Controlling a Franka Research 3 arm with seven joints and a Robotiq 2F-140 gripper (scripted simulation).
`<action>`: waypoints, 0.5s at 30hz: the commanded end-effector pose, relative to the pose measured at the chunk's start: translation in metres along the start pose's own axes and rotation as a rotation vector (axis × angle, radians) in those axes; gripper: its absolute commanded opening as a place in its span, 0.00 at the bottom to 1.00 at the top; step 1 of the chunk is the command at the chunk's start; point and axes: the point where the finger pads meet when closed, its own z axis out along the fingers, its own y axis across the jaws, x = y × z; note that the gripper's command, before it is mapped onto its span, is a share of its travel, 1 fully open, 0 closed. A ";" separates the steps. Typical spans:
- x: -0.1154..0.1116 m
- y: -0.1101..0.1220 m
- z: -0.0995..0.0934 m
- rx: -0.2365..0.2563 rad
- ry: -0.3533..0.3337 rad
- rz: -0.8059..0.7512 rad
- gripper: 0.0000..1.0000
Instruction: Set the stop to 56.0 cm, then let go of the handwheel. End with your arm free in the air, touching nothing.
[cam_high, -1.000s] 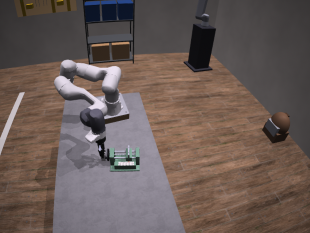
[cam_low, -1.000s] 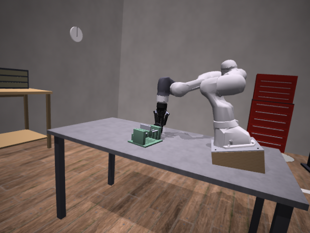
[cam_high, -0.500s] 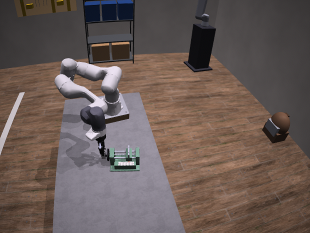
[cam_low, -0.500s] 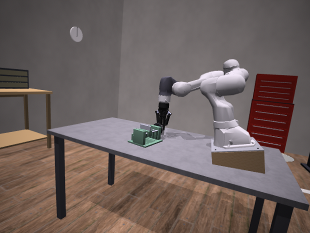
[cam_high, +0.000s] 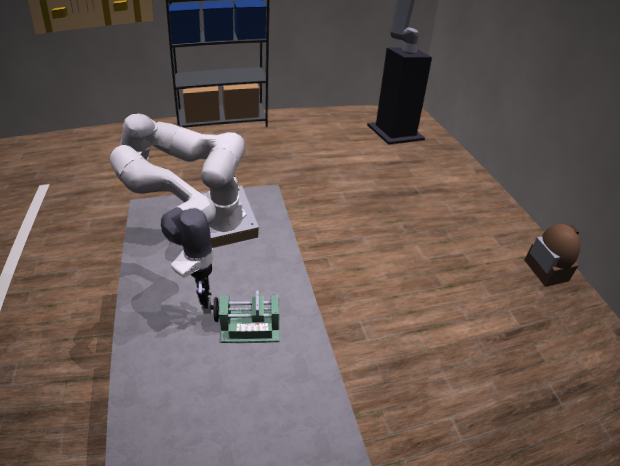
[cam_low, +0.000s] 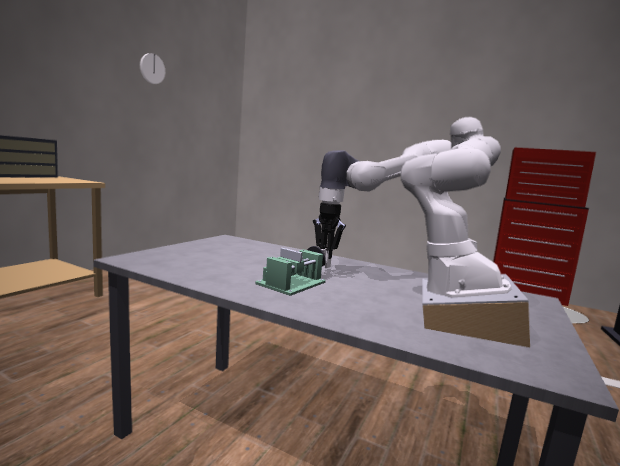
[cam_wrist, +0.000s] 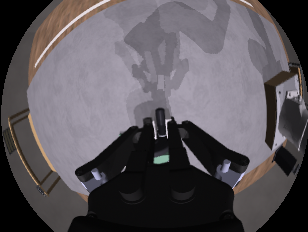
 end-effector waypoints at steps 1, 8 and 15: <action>-0.001 0.003 -0.004 -0.003 -0.002 0.000 0.04; -0.001 0.004 -0.008 -0.003 -0.002 0.000 0.04; -0.001 0.005 -0.013 -0.003 -0.002 0.000 0.04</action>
